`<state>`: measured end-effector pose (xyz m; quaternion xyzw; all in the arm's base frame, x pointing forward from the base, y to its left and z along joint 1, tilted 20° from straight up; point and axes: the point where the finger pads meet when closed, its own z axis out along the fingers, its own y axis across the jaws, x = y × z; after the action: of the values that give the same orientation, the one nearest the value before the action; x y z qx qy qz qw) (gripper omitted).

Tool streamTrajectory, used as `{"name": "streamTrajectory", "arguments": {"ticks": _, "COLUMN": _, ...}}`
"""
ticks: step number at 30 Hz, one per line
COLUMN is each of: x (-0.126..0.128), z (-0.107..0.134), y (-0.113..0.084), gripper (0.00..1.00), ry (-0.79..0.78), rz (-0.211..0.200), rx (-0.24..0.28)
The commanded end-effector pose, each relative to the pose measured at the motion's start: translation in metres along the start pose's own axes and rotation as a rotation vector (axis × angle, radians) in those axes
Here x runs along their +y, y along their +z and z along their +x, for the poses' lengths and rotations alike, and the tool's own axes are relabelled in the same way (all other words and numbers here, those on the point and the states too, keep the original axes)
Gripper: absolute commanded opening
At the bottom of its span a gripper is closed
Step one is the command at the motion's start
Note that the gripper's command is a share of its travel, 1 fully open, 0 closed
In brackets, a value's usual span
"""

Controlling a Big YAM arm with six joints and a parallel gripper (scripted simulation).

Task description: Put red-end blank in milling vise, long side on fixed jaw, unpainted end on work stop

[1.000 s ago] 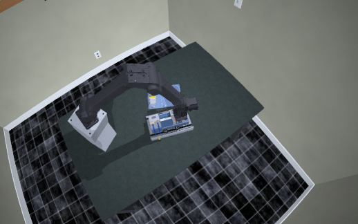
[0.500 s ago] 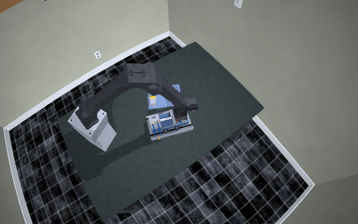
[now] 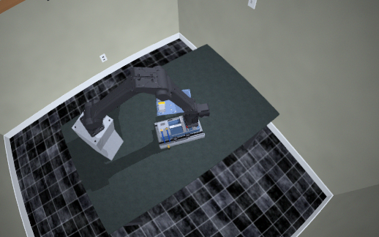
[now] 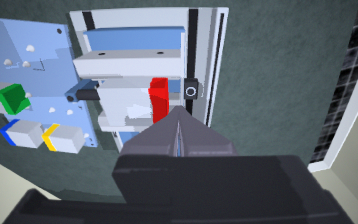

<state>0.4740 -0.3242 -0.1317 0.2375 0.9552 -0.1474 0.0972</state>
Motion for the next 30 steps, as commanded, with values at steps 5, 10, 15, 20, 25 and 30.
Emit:
{"name": "streamTrajectory", "arguments": {"ticks": 5, "x": -0.0037, "z": -0.0093, "y": 0.0009, "gripper": 0.00, "ry": 0.000, "rz": 0.000, "rx": -0.013}}
{"name": "streamTrajectory", "arguments": {"ticks": 10, "x": -0.0036, "z": -0.0087, "y": 0.0009, "gripper": 0.00, "ry": 0.000, "rz": 0.000, "rx": -0.013}}
{"name": "streamTrajectory", "arguments": {"ticks": 15, "x": -0.0032, "z": -0.0063, "y": 0.0005, "gripper": 0.00, "ry": 0.000, "rz": 0.000, "rx": -0.013}}
{"name": "streamTrajectory", "arguments": {"ticks": 20, "x": -0.0030, "z": -0.0050, "y": 0.0003, "gripper": 0.00, "ry": 0.000, "rz": 0.000, "rx": -0.013}}
{"name": "streamTrajectory", "arguments": {"ticks": 25, "x": -0.0029, "z": -0.0050, "y": 0.0003, "gripper": 0.00, "ry": 0.000, "rz": 0.000, "rx": -0.013}}
{"name": "streamTrajectory", "arguments": {"ticks": 30, "x": -0.0029, "z": -0.0050, "y": 0.0003, "gripper": 0.00, "ry": 0.000, "rz": 0.000, "rx": -0.013}}
